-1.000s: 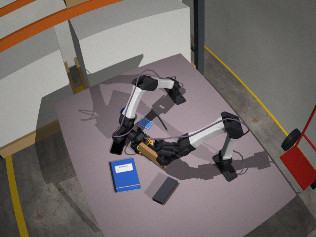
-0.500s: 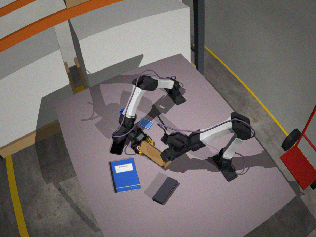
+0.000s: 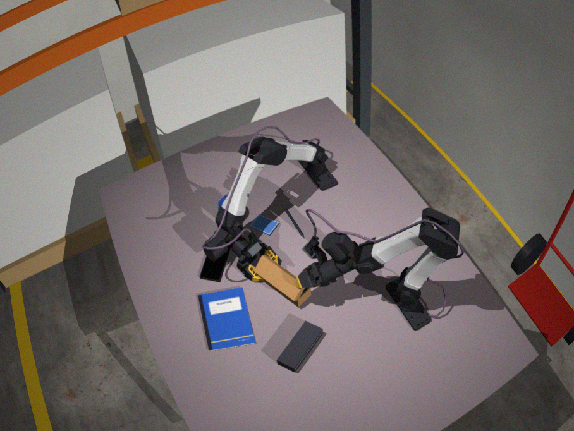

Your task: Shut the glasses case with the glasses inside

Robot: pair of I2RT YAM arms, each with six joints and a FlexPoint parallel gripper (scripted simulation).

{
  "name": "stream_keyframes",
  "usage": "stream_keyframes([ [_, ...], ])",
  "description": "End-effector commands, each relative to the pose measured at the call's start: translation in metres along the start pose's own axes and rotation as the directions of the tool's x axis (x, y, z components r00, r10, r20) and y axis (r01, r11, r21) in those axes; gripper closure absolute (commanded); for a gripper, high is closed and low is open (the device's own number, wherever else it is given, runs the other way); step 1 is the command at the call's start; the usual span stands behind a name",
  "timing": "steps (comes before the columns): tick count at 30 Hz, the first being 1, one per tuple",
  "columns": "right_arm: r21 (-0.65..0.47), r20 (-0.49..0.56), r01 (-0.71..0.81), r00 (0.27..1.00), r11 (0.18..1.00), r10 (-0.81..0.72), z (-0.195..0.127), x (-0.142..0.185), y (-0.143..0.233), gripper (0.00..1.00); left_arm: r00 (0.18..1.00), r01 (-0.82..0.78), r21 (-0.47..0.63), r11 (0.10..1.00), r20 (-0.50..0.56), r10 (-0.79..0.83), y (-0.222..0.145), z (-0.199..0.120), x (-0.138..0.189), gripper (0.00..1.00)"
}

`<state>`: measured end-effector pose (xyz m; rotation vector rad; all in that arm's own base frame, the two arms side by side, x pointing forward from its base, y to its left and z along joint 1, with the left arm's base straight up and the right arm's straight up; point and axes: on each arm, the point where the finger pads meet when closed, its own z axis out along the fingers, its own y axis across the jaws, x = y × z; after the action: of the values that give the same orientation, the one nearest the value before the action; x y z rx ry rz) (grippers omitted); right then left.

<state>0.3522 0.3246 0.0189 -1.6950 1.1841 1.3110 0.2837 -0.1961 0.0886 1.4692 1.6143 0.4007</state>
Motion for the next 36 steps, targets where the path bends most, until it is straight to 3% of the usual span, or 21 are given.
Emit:
stream_keyframes([
  [1, 0.014, 0.005, 0.027, 1.0, 1.0, -0.027, -0.004, -0.008, -0.004, 0.51, 0.996, -0.086, -0.078, 0.993, -0.001, 0.087, -0.013, 0.002, 0.001, 0.88],
  [14, 0.014, 0.005, 0.027, 1.0, 1.0, -0.027, -0.004, -0.008, -0.004, 0.51, 0.983, -0.182, -0.231, 0.956, -0.013, 0.184, -0.02, -0.001, -0.001, 0.88],
  [29, 0.014, 0.005, 0.027, 1.0, 1.0, -0.027, -0.004, -0.008, -0.004, 0.51, 0.981, -0.192, -0.223, 0.956, -0.013, 0.194, -0.023, 0.0, 0.0, 0.88],
  [31, 0.014, 0.005, 0.027, 1.0, 1.0, -0.027, -0.004, -0.008, -0.004, 0.51, 0.981, -0.192, -0.223, 0.956, -0.013, 0.194, -0.023, 0.0, 0.0, 0.7],
  [36, 0.014, 0.005, 0.027, 1.0, 1.0, -0.027, -0.004, -0.008, -0.004, 0.51, 0.984, -0.175, -0.229, 0.958, -0.016, 0.176, -0.022, -0.015, 0.004, 0.7],
])
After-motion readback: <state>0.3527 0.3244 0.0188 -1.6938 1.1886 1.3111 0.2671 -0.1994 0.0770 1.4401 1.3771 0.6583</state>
